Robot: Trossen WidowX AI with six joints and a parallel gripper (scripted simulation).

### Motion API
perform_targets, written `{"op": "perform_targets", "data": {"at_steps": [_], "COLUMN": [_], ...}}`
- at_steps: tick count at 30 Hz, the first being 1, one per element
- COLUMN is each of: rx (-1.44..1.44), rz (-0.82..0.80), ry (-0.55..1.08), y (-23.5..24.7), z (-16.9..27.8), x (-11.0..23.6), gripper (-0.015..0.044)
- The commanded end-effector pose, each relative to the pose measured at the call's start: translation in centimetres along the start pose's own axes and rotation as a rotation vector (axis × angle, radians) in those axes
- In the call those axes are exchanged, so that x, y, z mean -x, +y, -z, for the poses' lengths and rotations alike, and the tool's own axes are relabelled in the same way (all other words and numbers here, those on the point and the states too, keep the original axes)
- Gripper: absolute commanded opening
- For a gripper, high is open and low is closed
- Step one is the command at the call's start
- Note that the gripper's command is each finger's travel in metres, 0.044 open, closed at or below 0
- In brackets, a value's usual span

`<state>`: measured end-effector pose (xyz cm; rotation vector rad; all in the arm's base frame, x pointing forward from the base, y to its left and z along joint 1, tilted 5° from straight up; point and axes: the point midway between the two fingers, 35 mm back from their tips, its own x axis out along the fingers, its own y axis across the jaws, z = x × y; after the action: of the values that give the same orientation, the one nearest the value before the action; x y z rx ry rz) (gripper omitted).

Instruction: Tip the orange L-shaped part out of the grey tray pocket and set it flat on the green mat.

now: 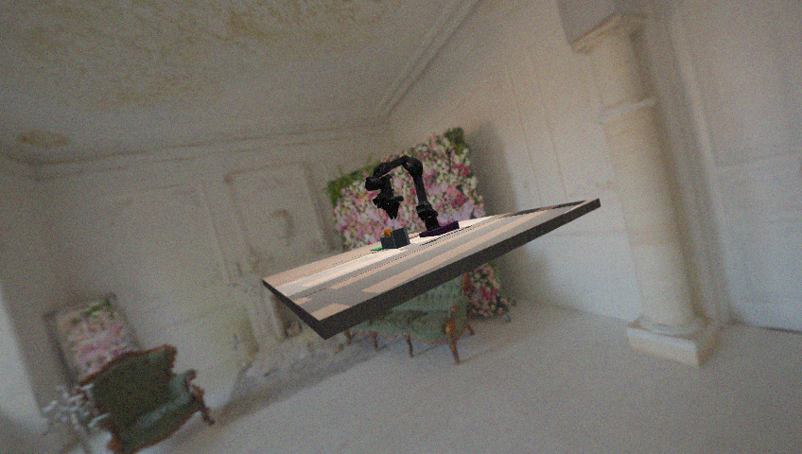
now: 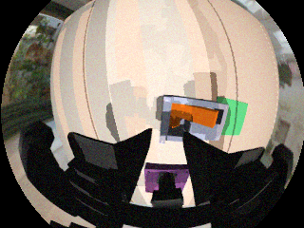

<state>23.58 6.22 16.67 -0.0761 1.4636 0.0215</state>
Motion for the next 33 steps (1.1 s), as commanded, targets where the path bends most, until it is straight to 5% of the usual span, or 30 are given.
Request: {"op": "perform_targets", "data": {"at_steps": [1, 6, 24, 33], "rx": [0.0, 0.126, 1.524, 1.576], "rz": [0.0, 0.001, 0.001, 0.0], "ry": [-0.001, 0.0, 0.02, 0.021], "y": [0.0, -0.6, -7.5, -7.7], "z": [-0.1, -0.2, -0.9, -0.9], "x": [0.0, 0.0, 0.2, -0.1], "gripper": [0.018, 0.028, 0.028, 0.028]}}
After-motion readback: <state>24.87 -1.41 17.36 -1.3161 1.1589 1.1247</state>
